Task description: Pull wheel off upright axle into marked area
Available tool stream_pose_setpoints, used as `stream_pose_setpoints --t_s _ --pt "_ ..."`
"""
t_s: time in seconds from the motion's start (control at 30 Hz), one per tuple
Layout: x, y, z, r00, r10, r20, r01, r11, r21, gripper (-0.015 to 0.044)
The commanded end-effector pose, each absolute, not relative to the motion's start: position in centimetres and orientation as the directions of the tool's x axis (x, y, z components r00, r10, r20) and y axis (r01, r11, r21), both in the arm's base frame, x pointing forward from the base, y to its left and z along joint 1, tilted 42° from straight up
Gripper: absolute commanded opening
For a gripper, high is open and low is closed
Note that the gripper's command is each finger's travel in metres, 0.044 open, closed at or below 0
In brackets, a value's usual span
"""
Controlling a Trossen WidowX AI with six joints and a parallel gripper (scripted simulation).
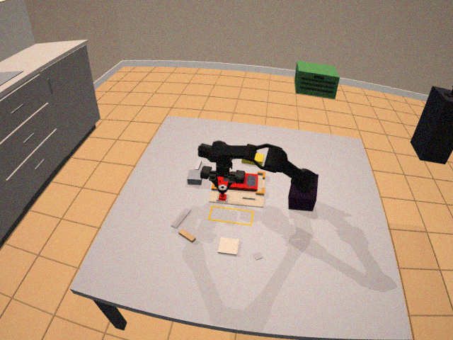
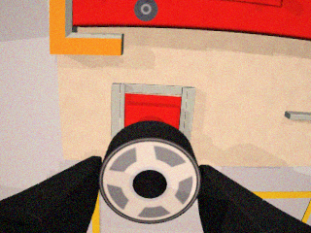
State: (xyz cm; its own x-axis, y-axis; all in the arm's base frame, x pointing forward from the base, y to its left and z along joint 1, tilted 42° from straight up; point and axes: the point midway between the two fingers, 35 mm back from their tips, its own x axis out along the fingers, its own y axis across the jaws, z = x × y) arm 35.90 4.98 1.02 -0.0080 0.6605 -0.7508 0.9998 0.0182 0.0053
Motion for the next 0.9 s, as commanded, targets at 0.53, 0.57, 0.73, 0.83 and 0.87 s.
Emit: stream_pose_setpoints --t_s 0.53,0.57,0.73,0.83,0.87 --pt "36.01 4.46 1.60 -0.005 0.659 -0.752 1.000 0.020 0.010 0.0000" --pt "36.01 4.44 1.62 -0.006 0.659 -0.752 1.000 0.020 0.010 0.0000" --pt "36.00 4.34 1.75 -0.006 0.659 -0.752 1.000 0.020 0.010 0.0000" --pt "36.00 4.24 1.85 -0.006 0.659 -0.752 1.000 0.020 0.010 0.0000" --pt "36.01 4.14 1.96 -0.006 0.659 -0.752 1.000 0.020 0.010 0.0000"
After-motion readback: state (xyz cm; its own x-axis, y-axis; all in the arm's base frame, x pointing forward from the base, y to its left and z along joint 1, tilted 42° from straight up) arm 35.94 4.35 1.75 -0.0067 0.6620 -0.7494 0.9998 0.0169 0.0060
